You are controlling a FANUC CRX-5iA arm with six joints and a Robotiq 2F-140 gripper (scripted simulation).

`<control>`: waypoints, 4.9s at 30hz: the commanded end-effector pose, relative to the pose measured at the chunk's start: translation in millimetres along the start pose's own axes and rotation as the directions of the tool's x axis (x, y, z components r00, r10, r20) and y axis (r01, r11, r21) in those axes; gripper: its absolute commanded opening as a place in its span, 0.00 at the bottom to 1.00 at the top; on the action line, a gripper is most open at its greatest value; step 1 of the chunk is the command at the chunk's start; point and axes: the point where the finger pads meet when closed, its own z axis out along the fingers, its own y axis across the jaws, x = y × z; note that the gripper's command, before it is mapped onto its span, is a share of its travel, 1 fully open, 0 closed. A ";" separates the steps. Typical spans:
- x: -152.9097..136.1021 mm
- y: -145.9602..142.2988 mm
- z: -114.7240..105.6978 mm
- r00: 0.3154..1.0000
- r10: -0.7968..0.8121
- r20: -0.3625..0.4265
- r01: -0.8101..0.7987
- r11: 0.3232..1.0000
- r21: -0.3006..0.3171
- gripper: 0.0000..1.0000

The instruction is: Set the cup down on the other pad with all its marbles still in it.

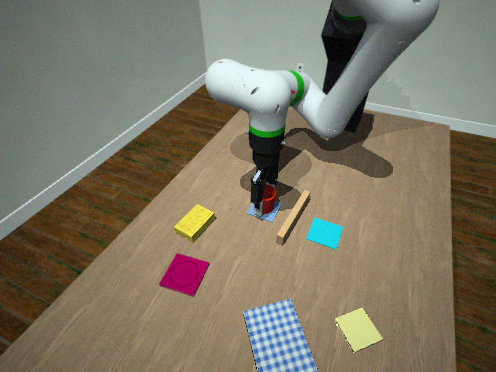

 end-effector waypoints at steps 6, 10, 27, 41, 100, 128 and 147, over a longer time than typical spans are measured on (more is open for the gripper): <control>0.0 0.1 -0.2 1.000 0.000 0.000 0.000 1.000 0.000 0.50; 0.0 0.1 -0.2 1.000 0.000 0.000 0.000 1.000 0.000 0.50; 0.0 0.1 -0.2 1.000 0.000 0.000 0.000 1.000 0.000 0.49; 0.0 0.1 -0.2 1.000 0.000 0.000 0.000 1.000 0.000 0.49; 2.3 0.1 -62.5 1.000 0.000 0.000 0.000 1.000 0.000 0.49; 76.7 0.2 -62.5 1.000 0.000 0.000 0.000 1.000 0.000 0.49; 156.2 0.3 -62.5 1.000 0.000 0.000 0.000 1.000 0.000 0.49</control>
